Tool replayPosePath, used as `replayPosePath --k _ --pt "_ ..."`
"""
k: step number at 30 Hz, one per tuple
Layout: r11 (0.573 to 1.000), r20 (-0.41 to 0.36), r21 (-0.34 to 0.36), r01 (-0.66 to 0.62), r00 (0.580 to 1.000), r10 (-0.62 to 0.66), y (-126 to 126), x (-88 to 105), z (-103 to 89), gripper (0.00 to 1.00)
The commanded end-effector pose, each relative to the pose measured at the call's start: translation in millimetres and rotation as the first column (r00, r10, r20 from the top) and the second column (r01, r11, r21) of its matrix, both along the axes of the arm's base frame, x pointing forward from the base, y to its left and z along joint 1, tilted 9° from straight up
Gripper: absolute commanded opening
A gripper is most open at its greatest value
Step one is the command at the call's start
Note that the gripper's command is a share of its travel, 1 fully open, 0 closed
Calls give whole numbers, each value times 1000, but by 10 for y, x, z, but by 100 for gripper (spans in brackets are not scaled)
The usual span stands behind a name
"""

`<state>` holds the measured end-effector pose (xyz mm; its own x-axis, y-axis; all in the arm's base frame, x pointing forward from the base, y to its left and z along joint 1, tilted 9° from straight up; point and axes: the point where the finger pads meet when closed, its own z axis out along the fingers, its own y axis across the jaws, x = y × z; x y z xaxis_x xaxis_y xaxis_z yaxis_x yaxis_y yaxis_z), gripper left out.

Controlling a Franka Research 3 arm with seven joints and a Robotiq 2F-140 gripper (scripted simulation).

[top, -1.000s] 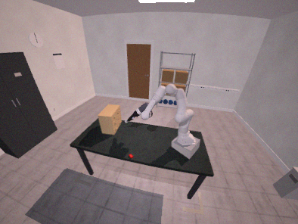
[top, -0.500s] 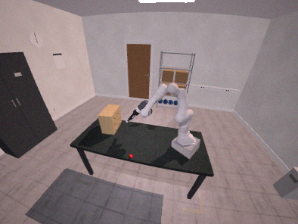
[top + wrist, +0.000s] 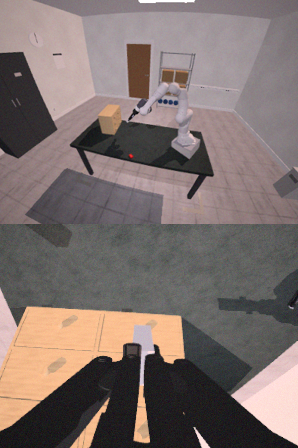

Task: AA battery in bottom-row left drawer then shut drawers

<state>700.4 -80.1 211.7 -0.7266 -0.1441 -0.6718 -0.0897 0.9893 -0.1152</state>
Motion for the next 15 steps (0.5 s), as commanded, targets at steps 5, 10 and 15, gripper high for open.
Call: replayPosePath --k 5,10,15 --pt "1000 -72 6 19 997 -19 22 -87 -17 10" --pt "1000 -96 4 20 995 -19 29 -107 6 10" --pt "1000 -140 0 25 990 -25 28 -159 42 10"
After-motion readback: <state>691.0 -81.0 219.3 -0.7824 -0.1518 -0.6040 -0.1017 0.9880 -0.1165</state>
